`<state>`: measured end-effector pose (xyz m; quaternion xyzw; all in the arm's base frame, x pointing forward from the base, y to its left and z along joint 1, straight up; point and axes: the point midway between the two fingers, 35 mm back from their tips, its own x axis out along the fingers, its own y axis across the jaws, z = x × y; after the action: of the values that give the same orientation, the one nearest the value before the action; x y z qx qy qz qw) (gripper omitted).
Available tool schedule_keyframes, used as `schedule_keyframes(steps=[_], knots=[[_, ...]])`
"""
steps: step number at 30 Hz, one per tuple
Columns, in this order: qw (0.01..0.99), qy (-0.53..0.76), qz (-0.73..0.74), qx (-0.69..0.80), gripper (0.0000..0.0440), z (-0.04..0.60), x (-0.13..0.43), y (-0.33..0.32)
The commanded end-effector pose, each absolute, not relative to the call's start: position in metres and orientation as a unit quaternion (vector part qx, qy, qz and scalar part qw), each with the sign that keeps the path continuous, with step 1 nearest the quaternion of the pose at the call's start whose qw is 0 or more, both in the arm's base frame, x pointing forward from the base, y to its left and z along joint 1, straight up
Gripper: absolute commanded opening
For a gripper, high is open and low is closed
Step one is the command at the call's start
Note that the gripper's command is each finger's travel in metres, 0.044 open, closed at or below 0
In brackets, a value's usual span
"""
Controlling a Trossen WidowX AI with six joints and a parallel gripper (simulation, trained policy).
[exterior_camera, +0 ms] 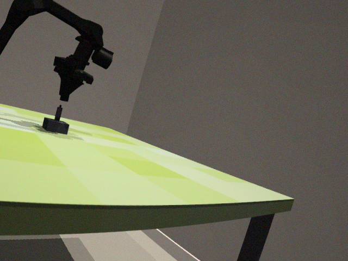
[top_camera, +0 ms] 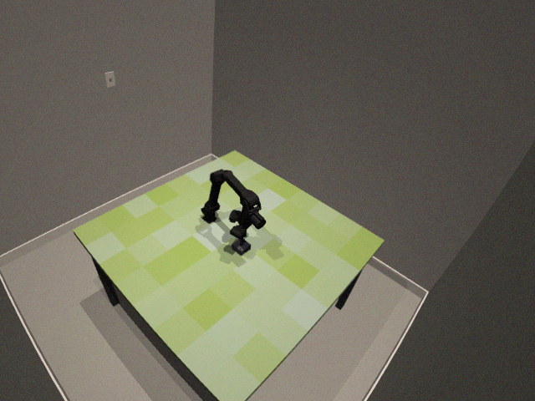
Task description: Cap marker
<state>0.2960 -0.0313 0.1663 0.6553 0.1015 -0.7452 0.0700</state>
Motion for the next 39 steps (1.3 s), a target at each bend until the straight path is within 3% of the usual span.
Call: schedule_keyframes(steps=[1,38,39], knots=[[0.068,0.104,-0.746,0.655,0.0000,0.162,0.292,-0.031],[0.077,0.141,-0.754,0.637,0.0002,0.090,0.283,-0.028],[0.079,0.141,-0.754,0.636,0.0029,0.089,0.283,-0.029]])
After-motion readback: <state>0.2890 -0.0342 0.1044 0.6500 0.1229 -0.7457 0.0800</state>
